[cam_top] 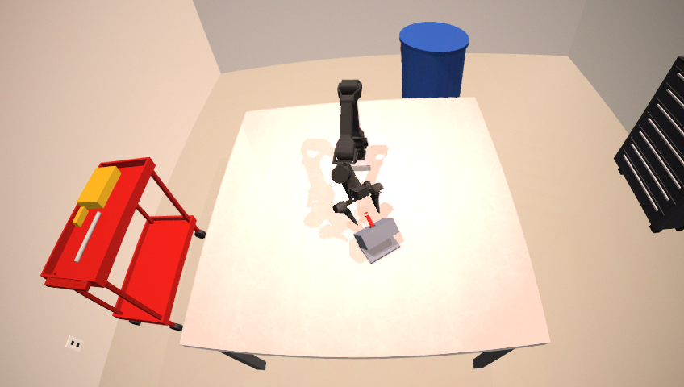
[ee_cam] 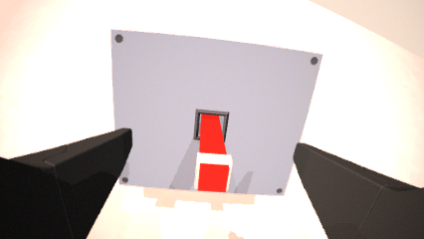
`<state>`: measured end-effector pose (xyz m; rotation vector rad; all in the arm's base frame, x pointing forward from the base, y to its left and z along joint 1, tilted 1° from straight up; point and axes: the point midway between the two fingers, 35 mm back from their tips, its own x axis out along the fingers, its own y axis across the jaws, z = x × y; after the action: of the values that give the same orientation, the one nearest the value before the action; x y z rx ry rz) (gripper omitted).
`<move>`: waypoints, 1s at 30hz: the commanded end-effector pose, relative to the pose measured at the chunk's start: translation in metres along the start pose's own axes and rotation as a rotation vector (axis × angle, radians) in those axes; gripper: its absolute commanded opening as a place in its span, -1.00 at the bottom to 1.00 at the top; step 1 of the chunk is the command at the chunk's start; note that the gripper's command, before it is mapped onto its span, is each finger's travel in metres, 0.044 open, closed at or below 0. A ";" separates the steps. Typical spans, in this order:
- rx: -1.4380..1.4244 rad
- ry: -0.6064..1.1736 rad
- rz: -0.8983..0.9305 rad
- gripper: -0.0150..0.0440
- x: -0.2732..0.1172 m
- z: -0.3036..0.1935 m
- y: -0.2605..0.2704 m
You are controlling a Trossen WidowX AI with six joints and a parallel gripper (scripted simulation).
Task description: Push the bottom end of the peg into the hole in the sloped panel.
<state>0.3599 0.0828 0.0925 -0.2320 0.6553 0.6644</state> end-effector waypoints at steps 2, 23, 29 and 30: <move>-0.003 0.000 0.001 1.00 -0.008 0.001 -0.001; -0.002 0.003 -0.001 1.00 -0.039 0.001 -0.005; -0.001 0.003 -0.002 1.00 -0.048 0.001 -0.005; -0.001 0.003 -0.002 1.00 -0.049 0.001 -0.005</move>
<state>0.3366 0.0578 0.1199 -0.2319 0.6622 0.6611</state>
